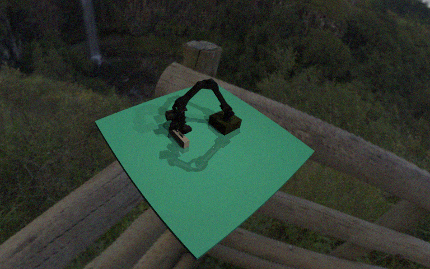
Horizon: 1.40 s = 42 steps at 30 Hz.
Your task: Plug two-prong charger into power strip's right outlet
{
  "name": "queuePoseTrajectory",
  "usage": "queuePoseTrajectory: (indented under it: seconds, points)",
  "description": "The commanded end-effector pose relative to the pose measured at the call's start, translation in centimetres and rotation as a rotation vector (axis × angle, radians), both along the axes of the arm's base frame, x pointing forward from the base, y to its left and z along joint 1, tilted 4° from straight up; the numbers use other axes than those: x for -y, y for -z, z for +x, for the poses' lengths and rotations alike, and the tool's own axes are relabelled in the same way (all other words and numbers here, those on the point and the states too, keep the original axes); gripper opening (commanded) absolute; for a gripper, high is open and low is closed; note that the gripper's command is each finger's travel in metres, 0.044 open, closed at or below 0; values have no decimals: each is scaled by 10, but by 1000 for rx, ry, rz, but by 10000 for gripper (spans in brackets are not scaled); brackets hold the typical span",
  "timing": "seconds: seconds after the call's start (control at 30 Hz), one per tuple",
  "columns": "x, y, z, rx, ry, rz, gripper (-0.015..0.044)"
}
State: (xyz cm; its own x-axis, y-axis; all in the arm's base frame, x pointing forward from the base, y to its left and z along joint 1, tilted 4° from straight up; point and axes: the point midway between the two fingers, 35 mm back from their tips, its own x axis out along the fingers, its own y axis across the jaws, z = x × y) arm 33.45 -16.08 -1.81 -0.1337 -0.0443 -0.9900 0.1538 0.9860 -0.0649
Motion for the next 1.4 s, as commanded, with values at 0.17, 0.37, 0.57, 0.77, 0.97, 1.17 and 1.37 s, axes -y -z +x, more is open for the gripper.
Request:
queuePoseTrajectory:
  seconds: [0.17,0.37,0.57,0.77,0.97,1.17,1.37]
  points:
    - [3,-3,16,55,-1,-16,0]
    - [3,-3,16,55,-1,-16,0]
    - [3,-3,15,55,-1,-16,0]
    - [3,-2,14,55,-1,-16,0]
    - [3,-2,14,55,-1,-16,0]
    - [3,-1,13,55,-1,-16,0]
    - [3,-1,13,55,-1,-16,0]
